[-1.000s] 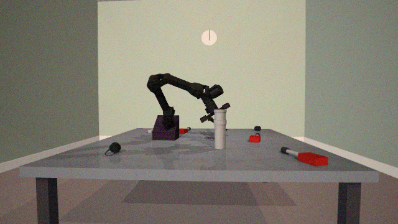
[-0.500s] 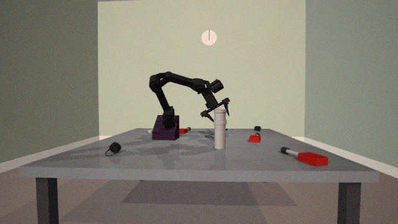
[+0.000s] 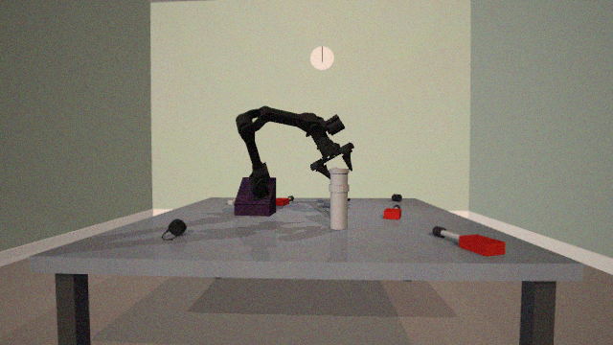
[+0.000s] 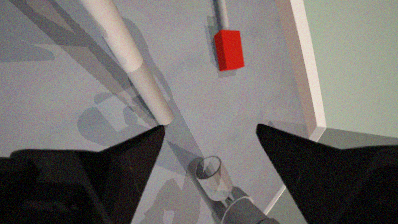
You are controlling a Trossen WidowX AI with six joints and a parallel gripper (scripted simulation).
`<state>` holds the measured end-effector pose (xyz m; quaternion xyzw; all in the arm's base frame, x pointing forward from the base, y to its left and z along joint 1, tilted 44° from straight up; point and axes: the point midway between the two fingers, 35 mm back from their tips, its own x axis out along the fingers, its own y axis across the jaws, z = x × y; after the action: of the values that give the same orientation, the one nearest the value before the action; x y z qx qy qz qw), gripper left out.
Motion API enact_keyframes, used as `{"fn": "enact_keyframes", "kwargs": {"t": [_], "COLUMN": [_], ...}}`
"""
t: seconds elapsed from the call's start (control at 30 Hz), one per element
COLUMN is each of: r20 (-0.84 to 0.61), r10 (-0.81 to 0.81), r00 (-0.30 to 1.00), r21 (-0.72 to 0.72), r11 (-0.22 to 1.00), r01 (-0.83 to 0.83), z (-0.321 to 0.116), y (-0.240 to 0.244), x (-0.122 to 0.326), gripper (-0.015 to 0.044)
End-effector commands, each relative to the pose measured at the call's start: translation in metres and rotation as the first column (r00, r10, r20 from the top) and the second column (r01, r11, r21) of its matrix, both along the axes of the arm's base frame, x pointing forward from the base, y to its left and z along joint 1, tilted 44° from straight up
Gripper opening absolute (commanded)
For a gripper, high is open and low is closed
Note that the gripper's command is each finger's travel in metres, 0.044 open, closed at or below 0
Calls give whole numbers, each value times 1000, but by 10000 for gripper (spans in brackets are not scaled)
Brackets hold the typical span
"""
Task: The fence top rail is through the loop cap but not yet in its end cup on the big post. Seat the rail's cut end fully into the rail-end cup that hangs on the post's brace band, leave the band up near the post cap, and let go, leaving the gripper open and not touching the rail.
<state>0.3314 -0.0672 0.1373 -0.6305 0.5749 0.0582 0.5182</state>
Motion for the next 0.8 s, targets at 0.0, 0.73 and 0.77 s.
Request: {"fn": "enact_keyframes", "kwargs": {"t": [0.0, 0.73, 0.77], "r20": [190, 506, 506], "r10": [-233, -728, -728], "r00": [954, 463, 463], "r21": [127, 544, 544], "r11": [969, 685, 685], "r01": [211, 484, 484], "z": [-6, -12, -12], "y": [31, 112, 112], "x": [6, 6, 6], "gripper": [440, 440, 440]}}
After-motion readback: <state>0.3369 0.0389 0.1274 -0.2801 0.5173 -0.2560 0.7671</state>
